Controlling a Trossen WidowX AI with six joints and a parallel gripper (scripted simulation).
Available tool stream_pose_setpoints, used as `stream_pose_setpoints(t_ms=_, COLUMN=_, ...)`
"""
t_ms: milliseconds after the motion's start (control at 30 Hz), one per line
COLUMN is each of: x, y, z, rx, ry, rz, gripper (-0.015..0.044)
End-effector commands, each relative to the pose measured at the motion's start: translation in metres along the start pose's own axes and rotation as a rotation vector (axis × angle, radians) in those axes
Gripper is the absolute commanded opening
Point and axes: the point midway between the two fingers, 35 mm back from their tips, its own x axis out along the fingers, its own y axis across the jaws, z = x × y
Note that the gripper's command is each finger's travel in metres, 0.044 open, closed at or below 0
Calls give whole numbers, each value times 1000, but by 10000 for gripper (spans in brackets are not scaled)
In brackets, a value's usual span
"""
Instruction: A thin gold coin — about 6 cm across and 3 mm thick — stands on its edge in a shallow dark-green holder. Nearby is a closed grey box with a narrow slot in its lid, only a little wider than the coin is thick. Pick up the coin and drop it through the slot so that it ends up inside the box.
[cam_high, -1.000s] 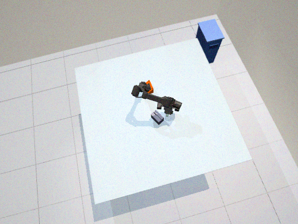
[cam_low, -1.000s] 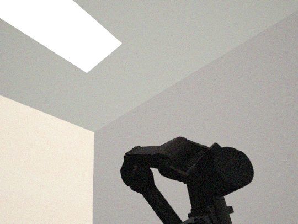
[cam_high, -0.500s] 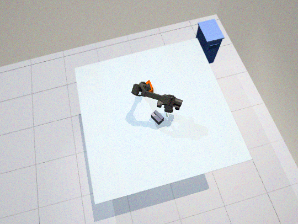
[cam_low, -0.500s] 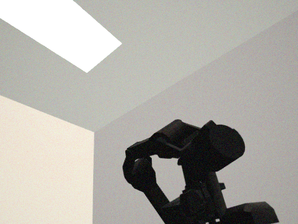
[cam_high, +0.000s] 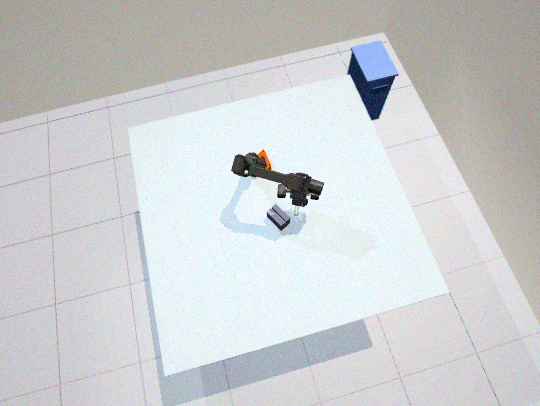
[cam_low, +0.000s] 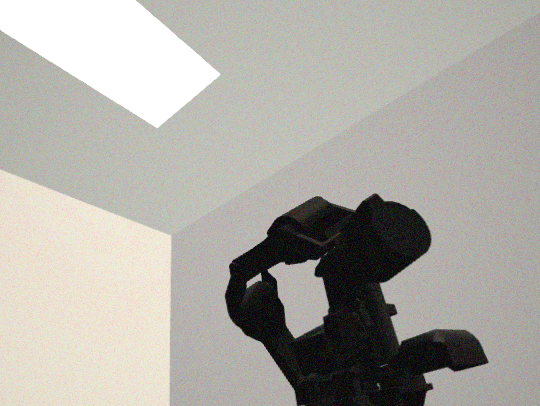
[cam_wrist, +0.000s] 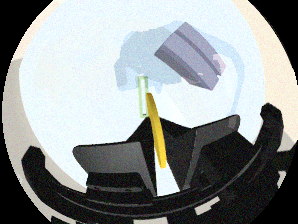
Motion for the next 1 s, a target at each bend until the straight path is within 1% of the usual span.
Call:
stream_pose_setpoints(t_ms=0, x=-2, y=-1, z=0, rx=-116, ry=2, rz=5, gripper=0)
stream_pose_setpoints(t_ms=667, x=-3, y=-10, z=-3, rx=-791, ry=1, rz=5, gripper=0)
stream_pose_setpoints(t_ms=967, x=-3, y=-12, z=0, rx=-814, ry=1, rz=6, gripper=0)
